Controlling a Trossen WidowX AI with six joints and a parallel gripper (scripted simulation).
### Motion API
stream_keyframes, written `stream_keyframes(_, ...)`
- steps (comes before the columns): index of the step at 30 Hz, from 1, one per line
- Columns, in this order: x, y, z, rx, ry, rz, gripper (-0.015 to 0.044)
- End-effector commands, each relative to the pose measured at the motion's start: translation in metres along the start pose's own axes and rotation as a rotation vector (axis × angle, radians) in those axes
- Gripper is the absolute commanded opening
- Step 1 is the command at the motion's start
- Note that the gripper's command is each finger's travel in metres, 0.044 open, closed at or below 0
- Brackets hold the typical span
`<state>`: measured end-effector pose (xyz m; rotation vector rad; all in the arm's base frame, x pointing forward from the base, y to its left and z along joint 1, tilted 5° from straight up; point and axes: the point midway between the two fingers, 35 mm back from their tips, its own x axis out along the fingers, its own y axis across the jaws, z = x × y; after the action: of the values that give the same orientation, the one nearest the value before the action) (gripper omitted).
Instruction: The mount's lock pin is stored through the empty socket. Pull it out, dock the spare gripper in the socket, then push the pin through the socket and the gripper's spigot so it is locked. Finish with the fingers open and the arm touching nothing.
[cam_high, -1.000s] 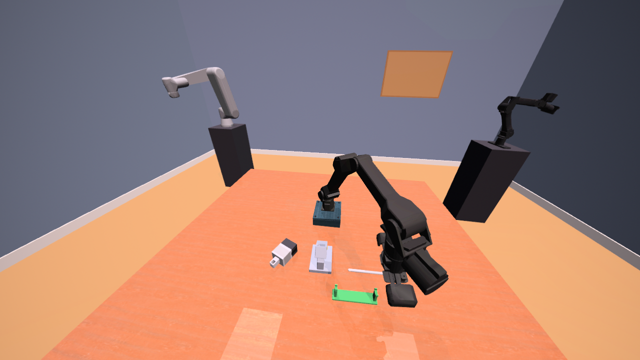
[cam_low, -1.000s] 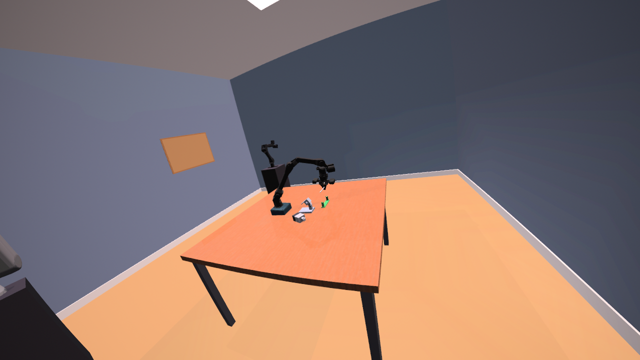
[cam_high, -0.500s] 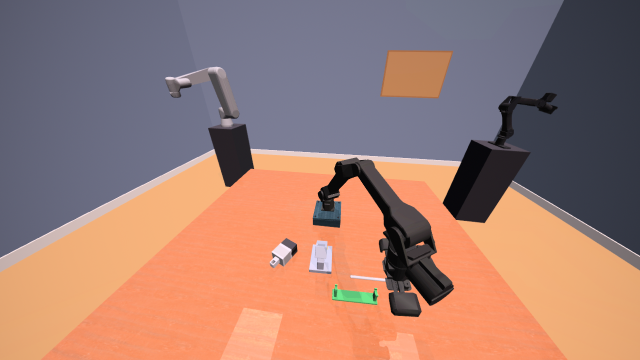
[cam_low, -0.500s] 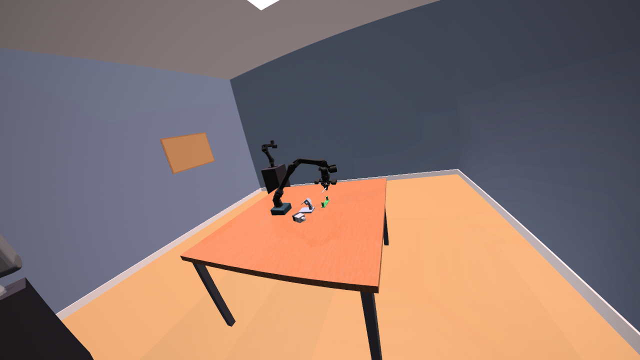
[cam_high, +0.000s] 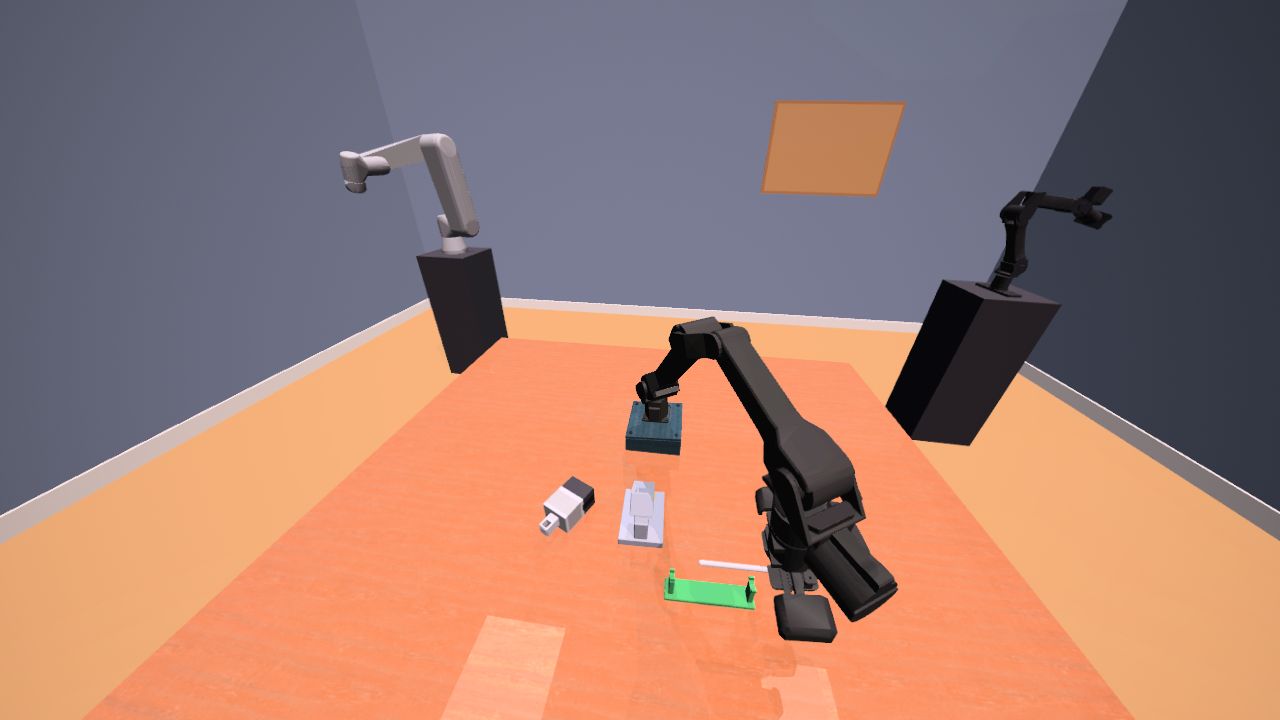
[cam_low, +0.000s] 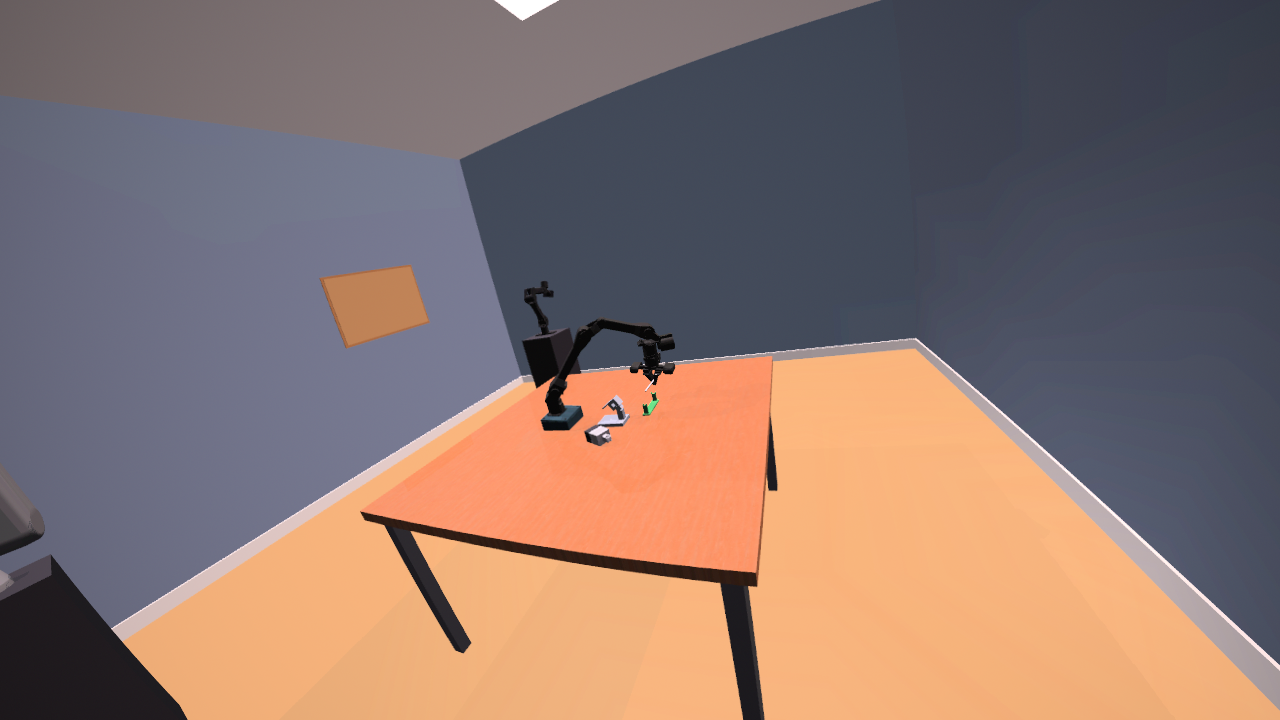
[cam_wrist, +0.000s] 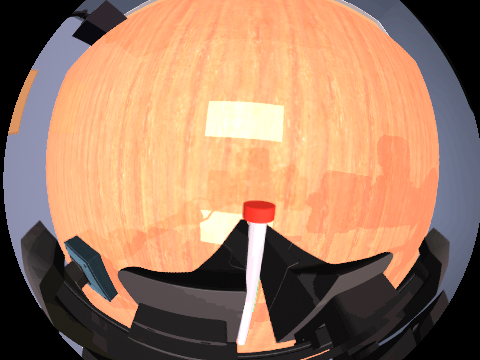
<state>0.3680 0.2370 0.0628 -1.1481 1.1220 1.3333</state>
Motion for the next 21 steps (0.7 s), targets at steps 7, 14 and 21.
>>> stream_keyframes(7,0.016,-0.001,-0.003,-0.004,0.000,-0.001,0.0000)
stream_keyframes(14,0.026,-0.002,-0.005,-0.005,-0.002,-0.004,0.0000)
stream_keyframes(21,0.036,-0.003,-0.007,-0.006,-0.003,-0.007,0.0000)
